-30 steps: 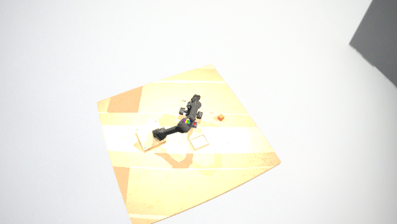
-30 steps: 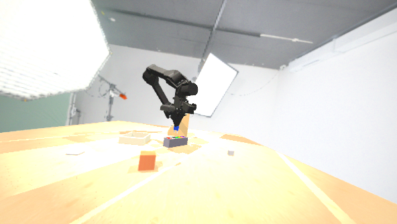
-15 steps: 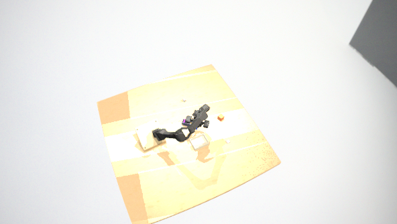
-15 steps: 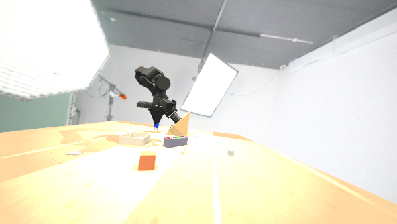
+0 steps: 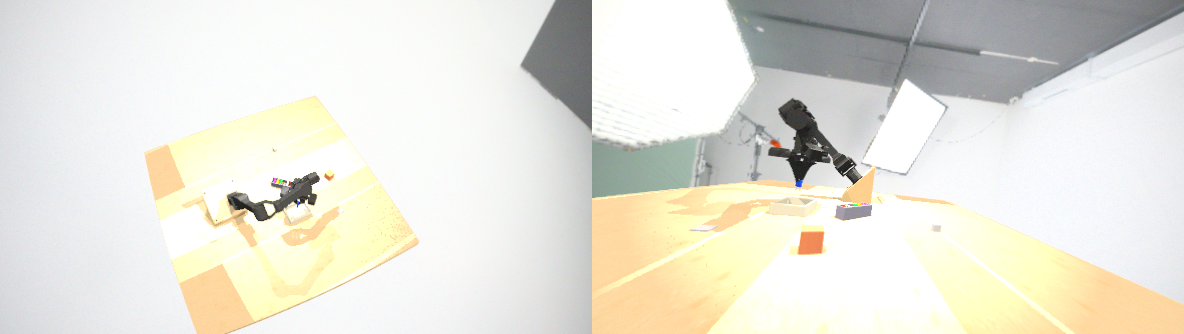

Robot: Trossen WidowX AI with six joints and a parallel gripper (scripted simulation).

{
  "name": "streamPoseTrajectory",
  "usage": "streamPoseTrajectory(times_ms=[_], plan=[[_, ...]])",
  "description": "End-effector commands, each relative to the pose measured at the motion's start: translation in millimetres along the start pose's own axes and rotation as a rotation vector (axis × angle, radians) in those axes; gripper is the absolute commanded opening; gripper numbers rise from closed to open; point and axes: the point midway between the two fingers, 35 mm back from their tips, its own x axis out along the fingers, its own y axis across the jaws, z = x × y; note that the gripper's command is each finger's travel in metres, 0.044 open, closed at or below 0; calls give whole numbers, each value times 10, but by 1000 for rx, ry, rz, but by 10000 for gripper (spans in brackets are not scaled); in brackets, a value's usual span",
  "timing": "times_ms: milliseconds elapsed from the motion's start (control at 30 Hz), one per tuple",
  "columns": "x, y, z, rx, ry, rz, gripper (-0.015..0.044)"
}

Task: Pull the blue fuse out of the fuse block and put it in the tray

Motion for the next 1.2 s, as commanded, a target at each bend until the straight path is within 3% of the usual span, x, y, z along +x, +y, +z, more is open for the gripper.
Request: streamPoseTrajectory(times_ms=[0, 833, 1167], plan=[[24, -2, -13, -13, 3, 0, 0], [397, -4, -20, -13, 5, -2, 0], [371, -17, -21, -5, 5, -4, 263]])
